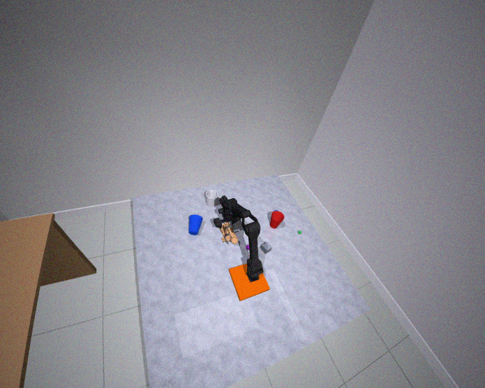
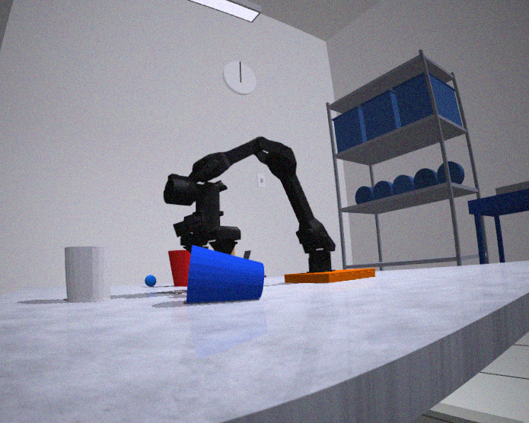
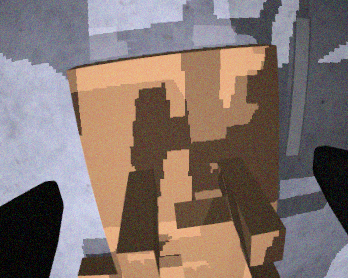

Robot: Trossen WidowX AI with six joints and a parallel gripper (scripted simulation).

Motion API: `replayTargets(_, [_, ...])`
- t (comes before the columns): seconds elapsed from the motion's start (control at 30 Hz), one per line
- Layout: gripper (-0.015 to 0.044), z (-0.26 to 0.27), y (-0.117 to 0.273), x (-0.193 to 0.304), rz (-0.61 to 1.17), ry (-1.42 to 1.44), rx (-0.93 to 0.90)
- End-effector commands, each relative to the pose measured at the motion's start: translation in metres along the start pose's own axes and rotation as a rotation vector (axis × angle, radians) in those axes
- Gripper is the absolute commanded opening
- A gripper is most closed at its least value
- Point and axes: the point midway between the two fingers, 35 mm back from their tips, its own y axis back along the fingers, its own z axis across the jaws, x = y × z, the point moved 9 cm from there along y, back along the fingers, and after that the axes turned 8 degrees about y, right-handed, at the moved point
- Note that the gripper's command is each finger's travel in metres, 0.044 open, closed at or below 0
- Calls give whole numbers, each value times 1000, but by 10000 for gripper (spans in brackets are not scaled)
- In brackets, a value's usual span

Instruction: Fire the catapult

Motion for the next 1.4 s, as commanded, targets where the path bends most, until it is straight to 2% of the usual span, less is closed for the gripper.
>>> replayTargets(0.0, [440,0,-10,2,16,6,-1])
replayTargets(0.23, [440,0,-11,2,16,6,-1])
replayTargets(0.6, [151,0,-8,1,6,0,-1])
replayTargets(0.8, [111,0,-8,1,6,0,-1])
replayTargets(0.87, [59,0,3,0,7,0,-1])
replayTargets(0.93, [6,0,31,0,7,0,0])
replayTargets(1.07, [0,0,42,0,7,0,0])
replayTargets(1.37, [0,0,30,-1,12,2,-1])
